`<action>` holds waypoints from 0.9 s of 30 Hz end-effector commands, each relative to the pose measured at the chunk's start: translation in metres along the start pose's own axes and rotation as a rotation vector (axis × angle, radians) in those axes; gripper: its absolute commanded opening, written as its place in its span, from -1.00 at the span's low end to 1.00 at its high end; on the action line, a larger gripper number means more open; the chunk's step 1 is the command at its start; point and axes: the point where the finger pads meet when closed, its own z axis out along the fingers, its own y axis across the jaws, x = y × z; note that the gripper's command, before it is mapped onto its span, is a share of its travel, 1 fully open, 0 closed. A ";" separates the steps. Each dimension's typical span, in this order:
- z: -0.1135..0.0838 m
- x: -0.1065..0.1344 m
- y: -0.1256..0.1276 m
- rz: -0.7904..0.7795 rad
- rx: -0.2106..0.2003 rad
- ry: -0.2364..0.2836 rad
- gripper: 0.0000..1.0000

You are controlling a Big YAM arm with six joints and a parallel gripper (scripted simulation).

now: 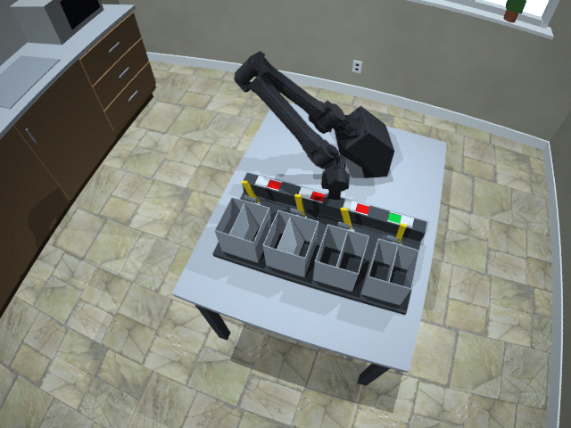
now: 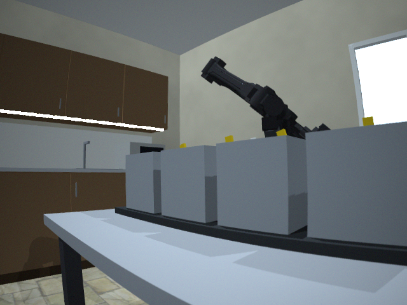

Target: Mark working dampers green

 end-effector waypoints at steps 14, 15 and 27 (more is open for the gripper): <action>-0.005 0.012 -0.137 0.710 0.003 -0.016 -1.00; -0.005 0.014 -0.145 0.747 0.003 -0.017 -1.00; -0.005 0.034 -0.234 1.195 0.007 -0.016 -1.00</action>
